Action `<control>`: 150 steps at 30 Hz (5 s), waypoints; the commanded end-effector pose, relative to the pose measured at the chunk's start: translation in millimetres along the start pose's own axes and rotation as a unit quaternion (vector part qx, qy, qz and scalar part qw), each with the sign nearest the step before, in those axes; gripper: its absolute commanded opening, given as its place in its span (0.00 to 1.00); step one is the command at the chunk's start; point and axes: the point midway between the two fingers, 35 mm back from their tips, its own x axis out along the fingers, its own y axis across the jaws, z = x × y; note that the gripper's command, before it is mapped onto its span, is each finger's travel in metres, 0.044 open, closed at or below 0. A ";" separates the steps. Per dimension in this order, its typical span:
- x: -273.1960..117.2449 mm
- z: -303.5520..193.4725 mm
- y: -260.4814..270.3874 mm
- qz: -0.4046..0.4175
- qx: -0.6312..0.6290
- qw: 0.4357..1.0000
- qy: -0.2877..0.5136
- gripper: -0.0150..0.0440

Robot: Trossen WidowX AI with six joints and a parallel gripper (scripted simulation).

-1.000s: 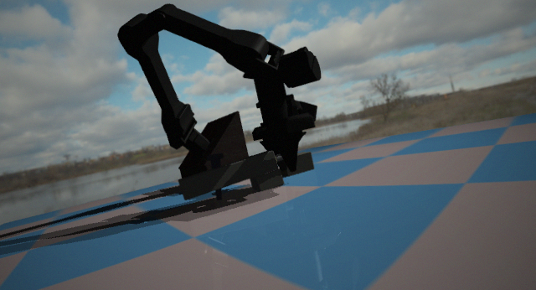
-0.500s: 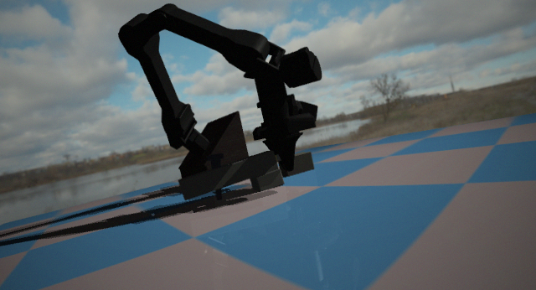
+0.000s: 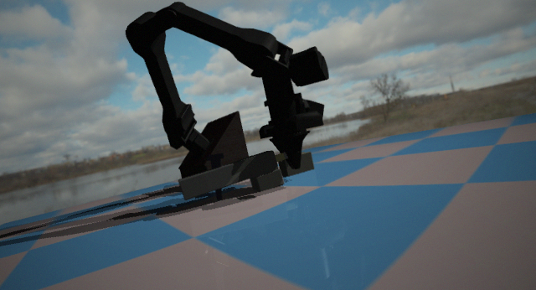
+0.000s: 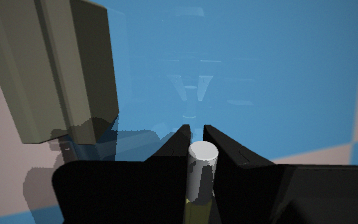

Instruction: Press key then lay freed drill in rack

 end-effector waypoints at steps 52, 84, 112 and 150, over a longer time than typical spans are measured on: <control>3.5 9.7 0.3 0.000 0.001 1.000 -0.002 1.00; 4.1 8.0 0.0 0.001 0.003 1.000 -0.004 0.25; 0.0 18.6 0.5 0.000 0.001 1.000 -0.002 0.25; -7.0 71.4 0.3 0.000 0.002 1.000 -0.004 0.25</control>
